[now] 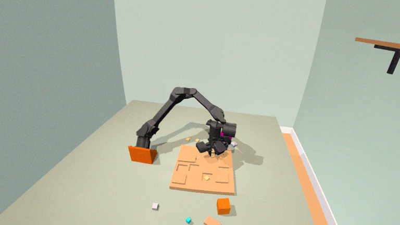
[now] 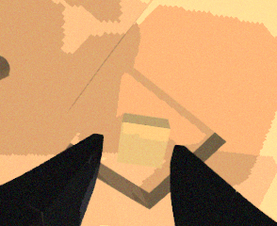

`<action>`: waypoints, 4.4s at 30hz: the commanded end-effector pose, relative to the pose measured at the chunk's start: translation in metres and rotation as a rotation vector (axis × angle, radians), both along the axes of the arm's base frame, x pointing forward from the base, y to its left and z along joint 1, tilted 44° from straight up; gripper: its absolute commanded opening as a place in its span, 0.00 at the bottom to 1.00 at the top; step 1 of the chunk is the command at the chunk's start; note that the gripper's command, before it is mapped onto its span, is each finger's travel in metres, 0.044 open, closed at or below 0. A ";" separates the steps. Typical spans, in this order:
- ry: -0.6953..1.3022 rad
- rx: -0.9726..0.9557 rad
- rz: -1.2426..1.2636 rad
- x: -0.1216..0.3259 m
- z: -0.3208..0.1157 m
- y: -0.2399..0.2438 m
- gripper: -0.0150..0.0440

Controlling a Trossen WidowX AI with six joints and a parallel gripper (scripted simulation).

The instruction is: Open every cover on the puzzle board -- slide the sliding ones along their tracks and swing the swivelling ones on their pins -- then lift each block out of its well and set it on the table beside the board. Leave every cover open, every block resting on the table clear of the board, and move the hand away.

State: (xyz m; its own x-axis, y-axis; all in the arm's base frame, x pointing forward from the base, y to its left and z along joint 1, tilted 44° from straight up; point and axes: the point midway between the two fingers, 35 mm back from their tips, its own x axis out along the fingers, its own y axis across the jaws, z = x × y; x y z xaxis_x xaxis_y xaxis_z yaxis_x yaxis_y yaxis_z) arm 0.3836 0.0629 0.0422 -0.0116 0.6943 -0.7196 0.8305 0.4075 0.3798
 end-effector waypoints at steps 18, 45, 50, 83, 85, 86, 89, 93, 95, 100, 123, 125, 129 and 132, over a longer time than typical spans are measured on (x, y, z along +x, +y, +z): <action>0.002 0.001 0.001 -0.001 -0.004 0.004 0.40; 0.004 0.001 -0.001 0.000 0.015 -0.017 0.39; 0.005 0.002 -0.002 0.000 0.020 -0.021 0.39; 0.006 -0.005 -0.005 0.002 0.052 -0.072 0.39; 0.005 -0.008 -0.006 0.003 0.048 -0.078 0.39; 0.005 -0.010 -0.006 0.003 0.045 -0.082 0.39; 0.005 -0.014 -0.008 0.004 0.038 -0.091 0.39; 0.005 -0.020 -0.010 0.005 0.029 -0.103 0.39; 0.005 -0.022 -0.010 0.005 0.024 -0.110 0.39; 0.005 -0.028 -0.012 0.004 0.012 -0.125 0.39; 0.007 -0.043 -0.014 -0.010 -0.046 -0.194 0.39; 0.008 -0.043 -0.014 -0.012 -0.051 -0.200 0.39; 0.008 -0.043 -0.013 -0.017 -0.061 -0.211 0.39; 0.009 -0.043 -0.013 -0.021 -0.069 -0.219 0.39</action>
State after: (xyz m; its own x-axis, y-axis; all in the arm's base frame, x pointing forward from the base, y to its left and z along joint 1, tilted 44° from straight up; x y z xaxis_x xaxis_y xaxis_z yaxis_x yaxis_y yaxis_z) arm 0.3668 -0.1474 -0.0173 -0.0052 0.6627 -0.7489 0.8374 0.4122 0.3589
